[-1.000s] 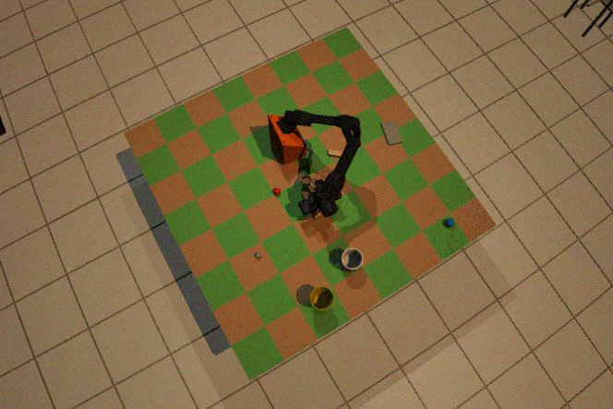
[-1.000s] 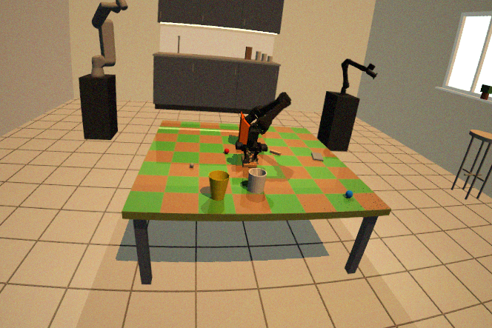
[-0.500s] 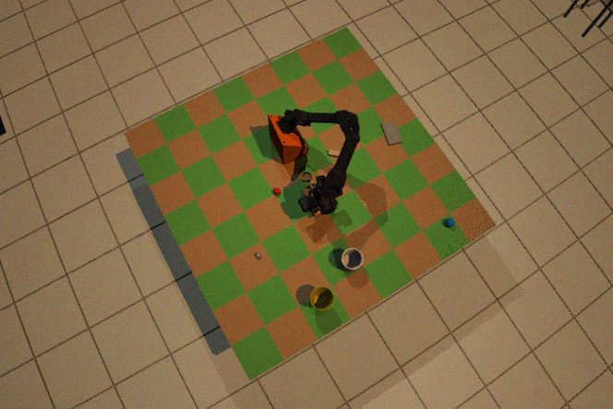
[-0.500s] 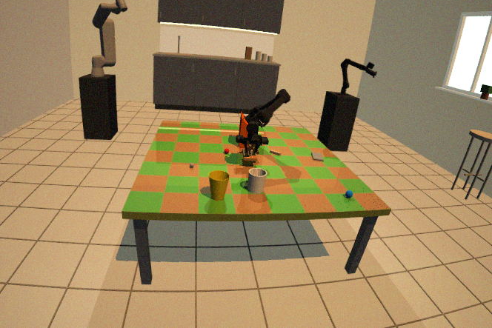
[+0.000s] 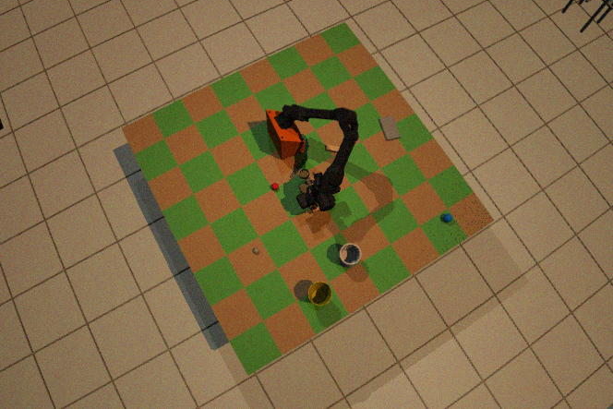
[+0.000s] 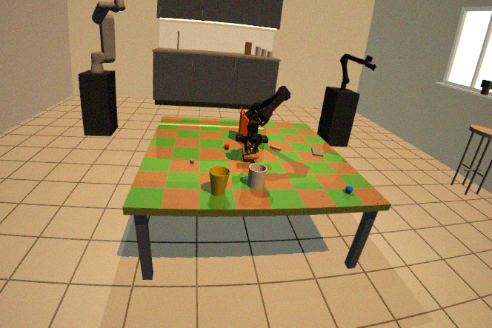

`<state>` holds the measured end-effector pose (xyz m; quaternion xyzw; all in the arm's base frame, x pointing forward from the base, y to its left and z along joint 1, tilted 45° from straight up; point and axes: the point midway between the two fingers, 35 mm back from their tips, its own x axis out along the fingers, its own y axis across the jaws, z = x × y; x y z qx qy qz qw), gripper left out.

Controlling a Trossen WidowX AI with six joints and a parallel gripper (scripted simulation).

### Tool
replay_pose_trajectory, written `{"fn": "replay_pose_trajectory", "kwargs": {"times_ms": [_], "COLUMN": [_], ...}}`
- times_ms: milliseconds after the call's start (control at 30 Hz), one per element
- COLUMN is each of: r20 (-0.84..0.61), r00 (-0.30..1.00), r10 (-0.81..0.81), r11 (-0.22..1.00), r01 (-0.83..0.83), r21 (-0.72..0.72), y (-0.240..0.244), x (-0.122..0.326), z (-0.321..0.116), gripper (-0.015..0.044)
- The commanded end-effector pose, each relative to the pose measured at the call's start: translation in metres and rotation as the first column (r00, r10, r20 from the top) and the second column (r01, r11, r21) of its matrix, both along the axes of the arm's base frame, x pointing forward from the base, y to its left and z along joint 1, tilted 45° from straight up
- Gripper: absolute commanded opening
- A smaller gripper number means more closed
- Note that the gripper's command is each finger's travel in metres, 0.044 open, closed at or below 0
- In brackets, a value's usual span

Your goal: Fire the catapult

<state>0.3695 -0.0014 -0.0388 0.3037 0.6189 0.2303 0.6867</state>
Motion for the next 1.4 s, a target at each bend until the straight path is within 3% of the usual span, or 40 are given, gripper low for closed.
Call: {"fn": "replay_pose_trajectory", "kwargs": {"times_ms": [0, 667, 1200, 1367], "r20": [0.003, 0.000, -0.001, -0.004], "r00": [1.000, 1.000, 1.000, 1.000], "r10": [-0.012, -0.002, -0.003, -0.003], "r11": [1.000, 1.000, 1.000, 1.000], "r01": [0.012, 0.002, 0.003, 0.003], "r21": [0.002, 0.002, -0.002, -0.002], "y": [0.001, 0.017, -0.001, -0.051], "x": [0.002, 0.003, 0.002, -0.010], "z": [-0.002, -0.017, -0.002, 0.051], "gripper": [0.0000, 0.0000, 0.0420, 0.0440]}}
